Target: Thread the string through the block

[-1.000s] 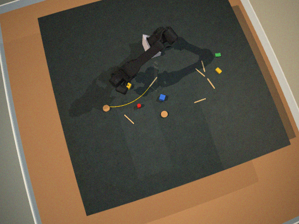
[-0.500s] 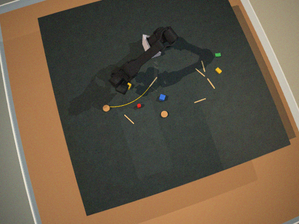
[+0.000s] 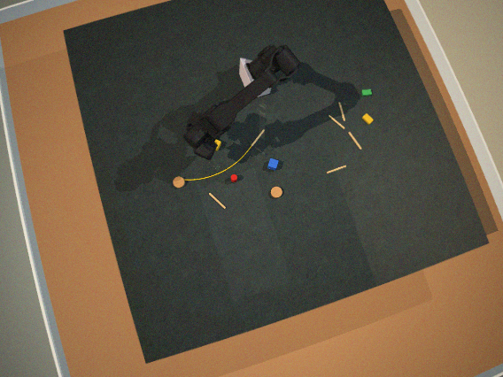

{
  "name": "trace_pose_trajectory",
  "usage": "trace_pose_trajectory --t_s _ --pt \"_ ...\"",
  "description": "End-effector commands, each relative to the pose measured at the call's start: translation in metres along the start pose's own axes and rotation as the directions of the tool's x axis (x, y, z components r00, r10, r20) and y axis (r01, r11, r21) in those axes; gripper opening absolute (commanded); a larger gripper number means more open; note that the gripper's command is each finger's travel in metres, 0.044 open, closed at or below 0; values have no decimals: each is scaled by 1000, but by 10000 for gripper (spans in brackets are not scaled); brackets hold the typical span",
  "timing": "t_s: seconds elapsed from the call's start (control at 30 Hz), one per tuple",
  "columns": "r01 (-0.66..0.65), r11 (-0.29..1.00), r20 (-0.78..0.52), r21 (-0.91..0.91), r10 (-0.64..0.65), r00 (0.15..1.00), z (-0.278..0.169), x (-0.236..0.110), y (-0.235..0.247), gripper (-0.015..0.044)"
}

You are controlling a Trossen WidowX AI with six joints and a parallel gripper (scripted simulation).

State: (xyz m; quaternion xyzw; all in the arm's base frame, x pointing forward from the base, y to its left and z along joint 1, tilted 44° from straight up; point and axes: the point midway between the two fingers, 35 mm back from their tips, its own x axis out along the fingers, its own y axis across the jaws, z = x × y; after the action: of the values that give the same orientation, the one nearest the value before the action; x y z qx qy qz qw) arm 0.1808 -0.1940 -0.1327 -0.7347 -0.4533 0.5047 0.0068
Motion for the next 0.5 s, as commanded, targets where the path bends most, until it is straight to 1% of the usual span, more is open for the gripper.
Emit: trace_pose_trajectory --t_s 0.0,0.47 --pt "6 1000 -2 9 -6 1000 0 9 -1 235" --pt "7 1000 -3 8 -7 1000 0 33 -1 235"
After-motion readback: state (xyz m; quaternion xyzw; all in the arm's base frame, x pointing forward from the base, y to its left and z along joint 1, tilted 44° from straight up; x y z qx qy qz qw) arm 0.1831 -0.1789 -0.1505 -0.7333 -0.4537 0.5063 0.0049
